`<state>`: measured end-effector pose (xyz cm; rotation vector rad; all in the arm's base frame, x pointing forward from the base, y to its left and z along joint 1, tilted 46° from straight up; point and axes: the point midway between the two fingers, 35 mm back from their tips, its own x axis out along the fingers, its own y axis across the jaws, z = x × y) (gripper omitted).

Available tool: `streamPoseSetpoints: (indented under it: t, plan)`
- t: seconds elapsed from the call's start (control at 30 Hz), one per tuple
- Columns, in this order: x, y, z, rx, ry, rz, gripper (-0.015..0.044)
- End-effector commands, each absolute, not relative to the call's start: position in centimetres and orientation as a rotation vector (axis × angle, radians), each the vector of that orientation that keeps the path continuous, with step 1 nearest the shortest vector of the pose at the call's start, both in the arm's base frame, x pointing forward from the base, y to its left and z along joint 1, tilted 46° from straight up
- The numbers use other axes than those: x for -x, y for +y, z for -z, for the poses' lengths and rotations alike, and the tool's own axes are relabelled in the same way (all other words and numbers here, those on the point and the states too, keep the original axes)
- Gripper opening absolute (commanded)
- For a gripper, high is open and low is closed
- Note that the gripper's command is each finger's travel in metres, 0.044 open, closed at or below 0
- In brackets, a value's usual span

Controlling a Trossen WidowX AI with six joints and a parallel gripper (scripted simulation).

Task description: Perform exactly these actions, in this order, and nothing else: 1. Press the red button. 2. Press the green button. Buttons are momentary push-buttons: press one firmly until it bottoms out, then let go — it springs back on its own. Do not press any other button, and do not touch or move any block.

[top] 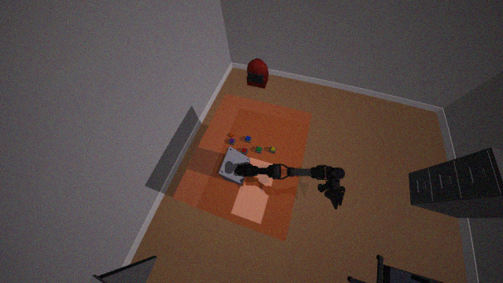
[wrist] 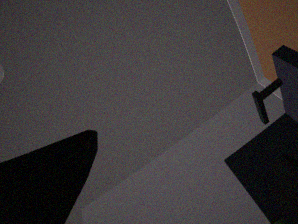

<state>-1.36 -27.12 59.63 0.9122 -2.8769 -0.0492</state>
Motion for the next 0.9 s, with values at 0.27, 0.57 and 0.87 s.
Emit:
streamPoseSetpoints:
  t: [0.27, 0.57, 0.87]
  plan:
    - [-9.2, -31.4, -55.9, -1.212, -2.452, 0.552, 0.0400]
    - [-25.2, -30.9, -46.5, -1.361, -1.638, 1.047, 0.0400]
    - [-38.0, -21.7, -33.7, -1.221, -0.719, 1.216, 0.0400]
